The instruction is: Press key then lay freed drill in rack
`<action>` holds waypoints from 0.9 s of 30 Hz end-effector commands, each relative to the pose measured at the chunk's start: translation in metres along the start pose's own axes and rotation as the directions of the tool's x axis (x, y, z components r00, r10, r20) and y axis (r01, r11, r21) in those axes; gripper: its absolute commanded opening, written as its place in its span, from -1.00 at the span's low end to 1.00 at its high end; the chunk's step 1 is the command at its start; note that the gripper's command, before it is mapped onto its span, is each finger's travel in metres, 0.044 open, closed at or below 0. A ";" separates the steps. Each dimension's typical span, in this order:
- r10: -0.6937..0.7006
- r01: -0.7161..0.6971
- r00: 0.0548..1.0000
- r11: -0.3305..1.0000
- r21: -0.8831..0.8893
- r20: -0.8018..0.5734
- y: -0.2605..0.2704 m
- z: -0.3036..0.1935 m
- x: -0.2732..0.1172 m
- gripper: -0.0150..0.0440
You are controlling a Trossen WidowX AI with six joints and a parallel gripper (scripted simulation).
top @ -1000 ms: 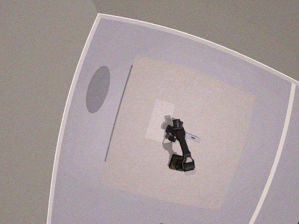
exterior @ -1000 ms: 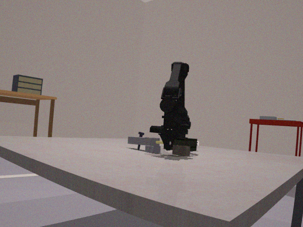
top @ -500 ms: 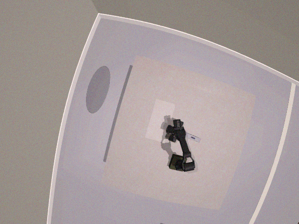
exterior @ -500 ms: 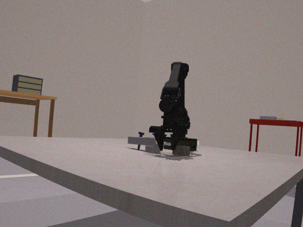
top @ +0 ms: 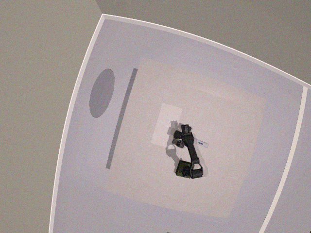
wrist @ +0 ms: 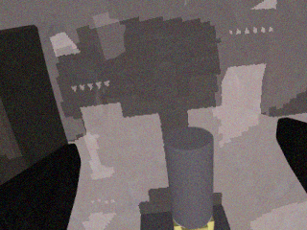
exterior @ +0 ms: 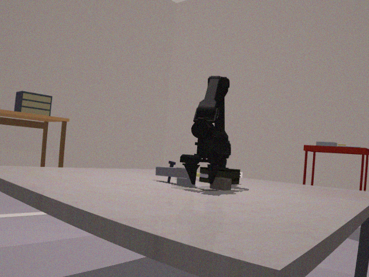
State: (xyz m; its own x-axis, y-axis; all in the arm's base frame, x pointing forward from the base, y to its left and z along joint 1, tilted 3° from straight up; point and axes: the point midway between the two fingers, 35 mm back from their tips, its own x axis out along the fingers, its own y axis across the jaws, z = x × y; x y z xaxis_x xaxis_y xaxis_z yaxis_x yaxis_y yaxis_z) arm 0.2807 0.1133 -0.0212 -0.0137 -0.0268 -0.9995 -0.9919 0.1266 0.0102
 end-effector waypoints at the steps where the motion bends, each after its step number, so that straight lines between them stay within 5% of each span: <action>1: 0.000 0.000 1.000 1.000 -0.002 0.000 0.000 -0.003 0.001 1.00; 13: 0.000 0.000 1.000 1.000 -0.002 -0.001 0.000 -0.008 0.003 1.00; 27: -0.001 0.001 1.000 1.000 0.000 0.001 0.000 -0.006 0.002 -0.25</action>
State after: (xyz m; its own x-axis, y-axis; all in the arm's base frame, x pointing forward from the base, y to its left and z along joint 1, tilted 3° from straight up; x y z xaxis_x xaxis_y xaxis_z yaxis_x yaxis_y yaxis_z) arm 0.2805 0.1074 -0.0234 -0.0122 -0.0258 -0.9996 -0.9919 0.1266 0.0089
